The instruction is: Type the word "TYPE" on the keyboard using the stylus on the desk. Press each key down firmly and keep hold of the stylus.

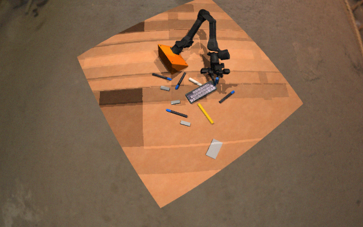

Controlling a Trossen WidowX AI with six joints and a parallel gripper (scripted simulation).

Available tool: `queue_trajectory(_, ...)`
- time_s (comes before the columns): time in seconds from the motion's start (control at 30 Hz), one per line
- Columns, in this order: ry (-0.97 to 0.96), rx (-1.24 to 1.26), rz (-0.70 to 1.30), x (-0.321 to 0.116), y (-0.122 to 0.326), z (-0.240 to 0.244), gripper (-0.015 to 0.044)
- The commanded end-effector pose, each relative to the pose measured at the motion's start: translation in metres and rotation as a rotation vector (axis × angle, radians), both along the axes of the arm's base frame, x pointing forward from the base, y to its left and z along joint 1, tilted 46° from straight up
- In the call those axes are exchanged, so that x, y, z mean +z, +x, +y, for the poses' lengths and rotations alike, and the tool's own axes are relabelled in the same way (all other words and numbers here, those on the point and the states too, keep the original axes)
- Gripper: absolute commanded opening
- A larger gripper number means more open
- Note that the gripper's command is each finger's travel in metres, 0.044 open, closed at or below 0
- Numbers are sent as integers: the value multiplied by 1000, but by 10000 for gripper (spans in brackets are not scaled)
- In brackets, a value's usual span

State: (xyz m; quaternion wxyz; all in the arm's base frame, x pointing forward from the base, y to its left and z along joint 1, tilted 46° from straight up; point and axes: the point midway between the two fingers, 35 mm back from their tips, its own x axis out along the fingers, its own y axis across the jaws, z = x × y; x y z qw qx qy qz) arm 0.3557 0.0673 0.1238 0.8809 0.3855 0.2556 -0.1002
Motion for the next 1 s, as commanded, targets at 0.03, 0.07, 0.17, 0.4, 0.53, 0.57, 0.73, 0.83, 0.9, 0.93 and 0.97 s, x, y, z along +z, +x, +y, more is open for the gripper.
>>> queue_trajectory(0.03, 1, -8, -2, 8, -5, 4, 0)
queue_trajectory(0.07, 1, -8, -2, 7, -5, 4, 0)
queue_trajectory(0.17, 1, -8, -2, 2, -6, 9, 0)
queue_trajectory(0.4, 2, -8, -3, -7, -9, 17, 0)
queue_trajectory(0.53, 2, -8, -3, -7, -9, 17, 0)
queue_trajectory(0.57, 2, -8, -3, -7, -8, 18, 26)
queue_trajectory(0.73, 2, -8, -2, -10, -7, 19, 81)
queue_trajectory(0.83, 2, -8, -2, -10, -7, 19, 81)
queue_trajectory(0.9, 2, -8, -2, -10, -7, 19, 81)
queue_trajectory(0.93, 2, -8, -2, -11, -7, 19, 81)
queue_trajectory(0.97, 2, -8, -2, -11, -7, 20, 81)
